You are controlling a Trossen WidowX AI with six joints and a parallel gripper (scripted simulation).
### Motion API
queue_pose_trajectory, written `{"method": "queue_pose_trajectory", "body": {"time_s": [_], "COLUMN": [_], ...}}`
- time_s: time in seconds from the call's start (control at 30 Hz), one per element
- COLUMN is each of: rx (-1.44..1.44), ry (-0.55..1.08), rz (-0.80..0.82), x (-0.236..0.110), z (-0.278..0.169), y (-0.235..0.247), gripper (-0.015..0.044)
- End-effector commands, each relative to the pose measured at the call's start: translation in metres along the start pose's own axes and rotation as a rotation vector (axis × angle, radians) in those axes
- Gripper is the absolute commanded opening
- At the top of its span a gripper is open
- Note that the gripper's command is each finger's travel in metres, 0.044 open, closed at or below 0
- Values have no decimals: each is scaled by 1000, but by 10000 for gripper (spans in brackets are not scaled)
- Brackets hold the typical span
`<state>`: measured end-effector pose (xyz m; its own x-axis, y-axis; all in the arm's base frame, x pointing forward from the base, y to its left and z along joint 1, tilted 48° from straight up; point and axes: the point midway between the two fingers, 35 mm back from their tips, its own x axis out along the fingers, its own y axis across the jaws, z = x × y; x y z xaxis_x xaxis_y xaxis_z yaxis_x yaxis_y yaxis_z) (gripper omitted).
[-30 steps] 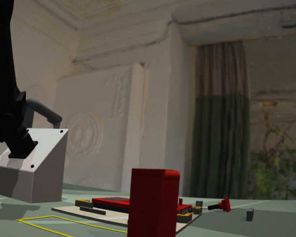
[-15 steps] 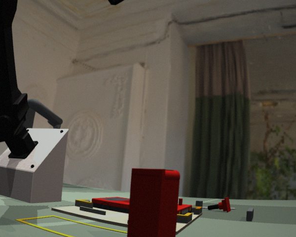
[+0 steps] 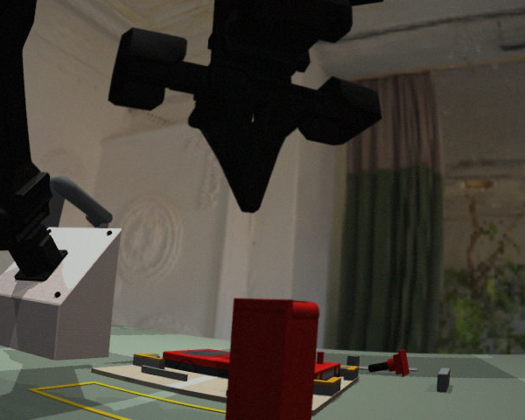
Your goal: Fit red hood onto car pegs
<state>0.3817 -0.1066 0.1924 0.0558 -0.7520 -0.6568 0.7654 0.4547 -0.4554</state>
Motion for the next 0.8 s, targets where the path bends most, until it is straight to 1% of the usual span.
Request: {"method": "queue_pose_trajectory", "body": {"time_s": [0.0, 0.37, 0.7, 0.77], "rx": [-133, -133, -132, -132], "ry": [79, 79, 77, 77], "rz": [-50, -49, -50, -51], "x": [24, 26, 65, 68], "z": [-15, -15, -18, -18], "y": [-10, -10, -12, -13], "gripper": [0, 0, 0, 0]}}
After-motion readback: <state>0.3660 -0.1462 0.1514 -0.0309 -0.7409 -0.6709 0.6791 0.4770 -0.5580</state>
